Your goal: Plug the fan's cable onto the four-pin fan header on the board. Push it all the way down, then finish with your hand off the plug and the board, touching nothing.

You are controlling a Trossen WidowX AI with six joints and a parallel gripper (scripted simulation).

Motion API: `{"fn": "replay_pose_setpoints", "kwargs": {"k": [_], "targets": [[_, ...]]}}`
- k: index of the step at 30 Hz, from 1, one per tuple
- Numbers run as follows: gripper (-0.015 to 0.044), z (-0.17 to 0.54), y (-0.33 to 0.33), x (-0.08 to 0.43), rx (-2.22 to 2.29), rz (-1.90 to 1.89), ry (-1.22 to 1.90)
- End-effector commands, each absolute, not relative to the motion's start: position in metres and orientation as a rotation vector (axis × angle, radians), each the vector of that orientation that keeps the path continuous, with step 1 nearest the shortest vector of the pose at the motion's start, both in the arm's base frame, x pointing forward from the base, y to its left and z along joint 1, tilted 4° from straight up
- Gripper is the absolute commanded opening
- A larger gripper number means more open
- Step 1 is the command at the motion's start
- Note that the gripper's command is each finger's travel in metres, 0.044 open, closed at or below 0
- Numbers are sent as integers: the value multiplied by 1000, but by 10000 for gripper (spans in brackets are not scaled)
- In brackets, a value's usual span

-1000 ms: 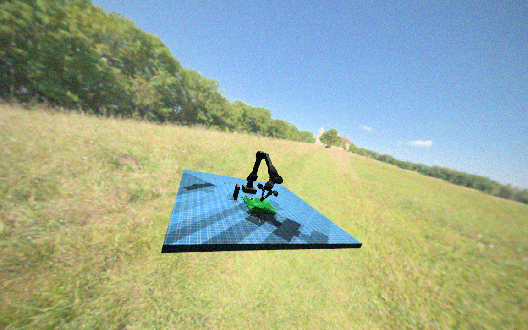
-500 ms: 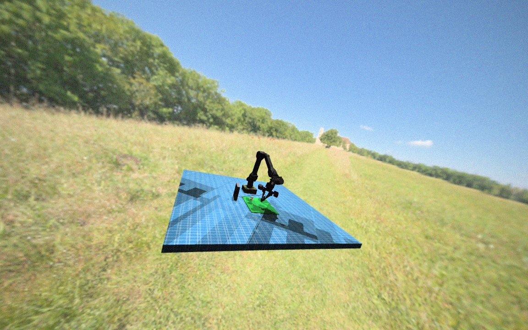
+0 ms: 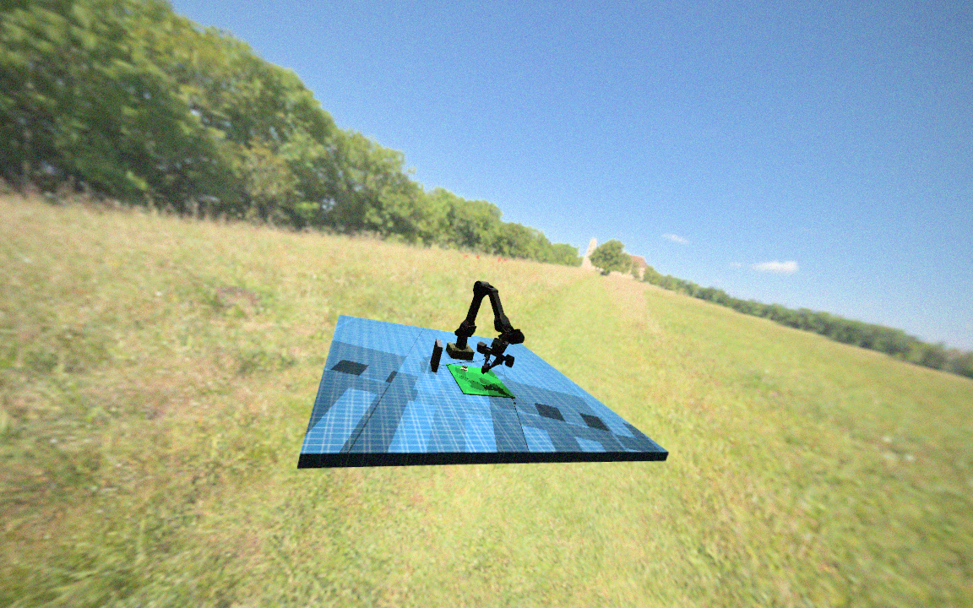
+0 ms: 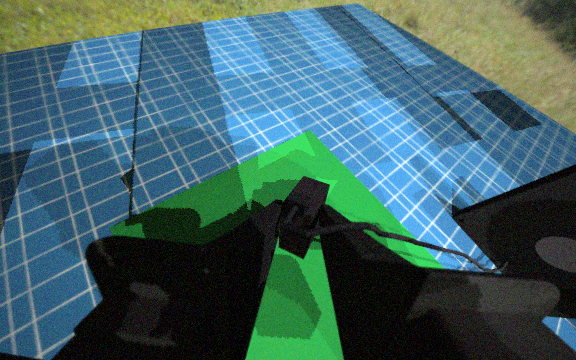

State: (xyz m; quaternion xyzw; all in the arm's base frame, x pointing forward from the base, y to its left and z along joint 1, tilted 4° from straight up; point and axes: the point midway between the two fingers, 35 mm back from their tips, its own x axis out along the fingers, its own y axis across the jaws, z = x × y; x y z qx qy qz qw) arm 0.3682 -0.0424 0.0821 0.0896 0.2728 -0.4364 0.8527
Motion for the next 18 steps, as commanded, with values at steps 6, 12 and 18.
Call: {"fn": "replay_pose_setpoints", "kwargs": {"k": [6,12,18], "targets": [[0,83,-39,363,148,-934,490],[0,84,-36,359,131,-944,439],[0,86,-34,354,116,-955,388]]}}
